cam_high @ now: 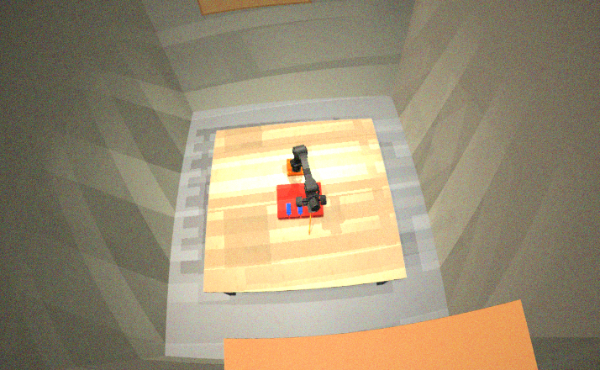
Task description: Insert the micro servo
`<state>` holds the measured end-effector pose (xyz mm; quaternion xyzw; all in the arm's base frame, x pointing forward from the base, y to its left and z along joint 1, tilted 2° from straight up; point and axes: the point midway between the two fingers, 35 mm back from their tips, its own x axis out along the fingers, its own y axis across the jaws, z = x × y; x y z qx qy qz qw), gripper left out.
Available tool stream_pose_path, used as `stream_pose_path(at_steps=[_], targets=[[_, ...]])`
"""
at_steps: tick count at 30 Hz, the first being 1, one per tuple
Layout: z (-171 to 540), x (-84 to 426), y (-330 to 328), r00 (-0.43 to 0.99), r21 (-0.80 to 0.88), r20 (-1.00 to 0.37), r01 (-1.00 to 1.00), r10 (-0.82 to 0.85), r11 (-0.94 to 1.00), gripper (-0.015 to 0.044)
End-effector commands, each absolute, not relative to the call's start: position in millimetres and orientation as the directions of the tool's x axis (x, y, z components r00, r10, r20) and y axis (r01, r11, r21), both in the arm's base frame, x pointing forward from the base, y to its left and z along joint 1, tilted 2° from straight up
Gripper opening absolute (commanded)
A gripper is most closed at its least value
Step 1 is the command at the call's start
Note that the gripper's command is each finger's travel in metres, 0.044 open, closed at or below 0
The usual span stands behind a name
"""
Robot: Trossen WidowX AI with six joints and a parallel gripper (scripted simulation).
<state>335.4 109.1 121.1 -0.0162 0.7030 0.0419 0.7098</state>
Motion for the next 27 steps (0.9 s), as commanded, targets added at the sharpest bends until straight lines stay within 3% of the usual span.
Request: stream_pose_path(at_steps=[1, 9, 27], targets=[[120.7, 335.5, 109.1, 0.008, 0.036, -0.999, -0.092, 0.037, 0.995, 0.0000], [120.7, 335.5, 109.2, 0.008, 0.034, -0.999, -0.236, 0.037, 0.971, 0.0000], [120.8, 335.1, 111.8, 0.008, 0.034, -0.999, -0.241, 0.037, 0.970, 0.0000]])
